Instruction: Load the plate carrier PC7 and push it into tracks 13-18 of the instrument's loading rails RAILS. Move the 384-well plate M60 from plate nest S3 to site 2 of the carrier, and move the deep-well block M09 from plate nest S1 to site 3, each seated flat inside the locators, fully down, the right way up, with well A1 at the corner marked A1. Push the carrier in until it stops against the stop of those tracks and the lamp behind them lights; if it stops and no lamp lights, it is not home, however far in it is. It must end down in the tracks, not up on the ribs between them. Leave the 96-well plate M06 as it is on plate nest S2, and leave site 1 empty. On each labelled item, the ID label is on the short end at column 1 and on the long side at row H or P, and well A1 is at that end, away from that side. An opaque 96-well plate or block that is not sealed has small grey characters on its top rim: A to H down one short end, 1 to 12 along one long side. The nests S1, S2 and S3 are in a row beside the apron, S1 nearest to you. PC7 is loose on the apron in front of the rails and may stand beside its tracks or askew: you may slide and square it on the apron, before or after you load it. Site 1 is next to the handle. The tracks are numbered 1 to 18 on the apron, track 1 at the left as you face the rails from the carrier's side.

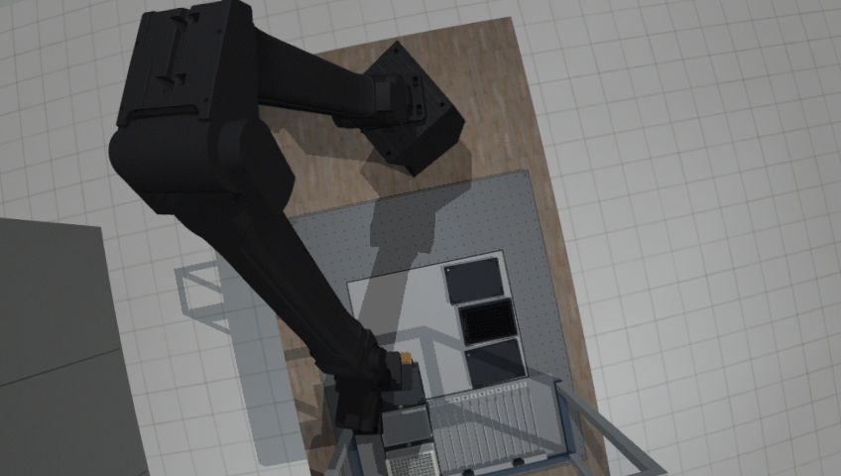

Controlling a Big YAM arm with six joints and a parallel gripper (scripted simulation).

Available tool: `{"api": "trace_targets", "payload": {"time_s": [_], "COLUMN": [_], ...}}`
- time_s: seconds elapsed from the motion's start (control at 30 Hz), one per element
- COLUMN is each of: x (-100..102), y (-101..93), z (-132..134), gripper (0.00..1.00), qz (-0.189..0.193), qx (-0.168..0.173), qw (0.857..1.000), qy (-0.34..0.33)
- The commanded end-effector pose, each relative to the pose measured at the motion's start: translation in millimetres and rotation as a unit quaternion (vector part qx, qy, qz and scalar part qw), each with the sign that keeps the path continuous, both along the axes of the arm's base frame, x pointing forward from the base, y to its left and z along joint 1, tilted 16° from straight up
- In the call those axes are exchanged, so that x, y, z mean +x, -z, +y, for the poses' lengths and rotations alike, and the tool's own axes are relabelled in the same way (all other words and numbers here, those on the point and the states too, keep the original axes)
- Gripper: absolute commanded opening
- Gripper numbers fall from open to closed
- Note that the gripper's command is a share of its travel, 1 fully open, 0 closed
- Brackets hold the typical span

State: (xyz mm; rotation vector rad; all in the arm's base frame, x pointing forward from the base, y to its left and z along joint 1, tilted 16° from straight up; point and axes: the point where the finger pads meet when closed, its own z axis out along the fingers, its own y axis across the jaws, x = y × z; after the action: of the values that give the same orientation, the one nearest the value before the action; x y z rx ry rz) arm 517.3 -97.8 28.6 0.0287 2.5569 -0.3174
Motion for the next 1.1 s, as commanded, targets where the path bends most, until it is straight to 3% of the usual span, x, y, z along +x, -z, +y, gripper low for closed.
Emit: {"api": "trace_targets", "payload": {"time_s": [0.0, 0.13, 0.2, 0.23, 0.33, 0.67, 0.7, 0.77, 0.83, 0.87, 1.07], "x": [10.5, 7.4, 7.4, 3.6, 2.7, 0.6, 14.1, 14.1, 28.8, 29.7, 54.0], "y": [-30.4, -39.5, -39.5, -20.6, -20.8, -21.0, -30.2, -30.2, -39.9, -28.7, -32.7], "z": [11.9, 8.3, 8.3, 3.4, 0.6, 0.9, -0.2, -0.2, 13.7, 14.9, 19.7], "gripper": [1.0, 1.0, 1.0, 1.0, 1.0, 1.0, 1.0, 1.0, 1.0, 1.0, 1.0], "qz": [-0.062, -0.114, -0.114, -0.108, -0.147, -0.273, -0.283, -0.283, -0.291, -0.275, -0.277], "qx": [-0.012, -0.017, -0.017, -0.016, -0.02, -0.033, -0.035, -0.035, -0.03, -0.025, -0.023], "qw": [0.998, 0.993, 0.993, 0.994, 0.988, 0.959, 0.956, 0.956, 0.953, 0.959, 0.958], "qy": [-0.026, -0.032, -0.032, -0.03, -0.036, -0.065, -0.065, -0.065, -0.072, -0.07, -0.068]}}
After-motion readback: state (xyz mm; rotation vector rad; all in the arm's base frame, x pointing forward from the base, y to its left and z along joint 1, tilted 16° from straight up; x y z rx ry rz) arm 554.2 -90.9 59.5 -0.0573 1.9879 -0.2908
